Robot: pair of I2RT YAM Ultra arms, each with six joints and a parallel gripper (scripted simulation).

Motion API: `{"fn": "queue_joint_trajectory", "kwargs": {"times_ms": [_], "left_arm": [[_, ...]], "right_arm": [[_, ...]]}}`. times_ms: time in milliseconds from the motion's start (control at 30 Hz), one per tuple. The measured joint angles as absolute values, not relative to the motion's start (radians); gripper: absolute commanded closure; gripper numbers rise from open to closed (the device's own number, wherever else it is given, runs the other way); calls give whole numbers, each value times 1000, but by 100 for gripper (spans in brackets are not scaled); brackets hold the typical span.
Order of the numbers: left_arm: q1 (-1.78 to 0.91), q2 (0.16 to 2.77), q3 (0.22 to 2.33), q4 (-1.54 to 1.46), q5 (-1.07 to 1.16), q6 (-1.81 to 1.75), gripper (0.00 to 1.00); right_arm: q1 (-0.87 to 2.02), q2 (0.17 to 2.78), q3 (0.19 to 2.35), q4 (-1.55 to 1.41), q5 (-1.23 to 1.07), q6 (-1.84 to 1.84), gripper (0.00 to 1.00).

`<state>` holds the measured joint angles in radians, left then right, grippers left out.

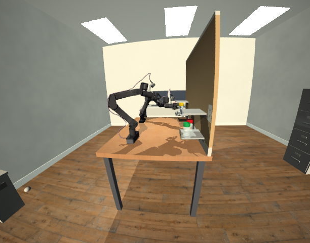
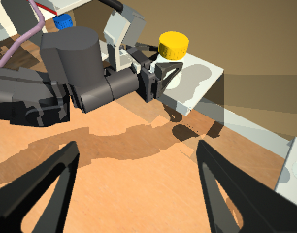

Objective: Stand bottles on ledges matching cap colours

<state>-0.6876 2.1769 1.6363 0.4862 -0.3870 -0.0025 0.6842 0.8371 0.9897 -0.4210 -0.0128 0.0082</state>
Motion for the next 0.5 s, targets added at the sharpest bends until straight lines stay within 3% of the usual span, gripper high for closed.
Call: {"fn": "queue_joint_trajectory", "kwargs": {"times_ms": [500], "left_arm": [[-688,2127,1833,292,-387,-2,49]], "right_arm": [[684,837,990,-421,-13,8,11]]}}
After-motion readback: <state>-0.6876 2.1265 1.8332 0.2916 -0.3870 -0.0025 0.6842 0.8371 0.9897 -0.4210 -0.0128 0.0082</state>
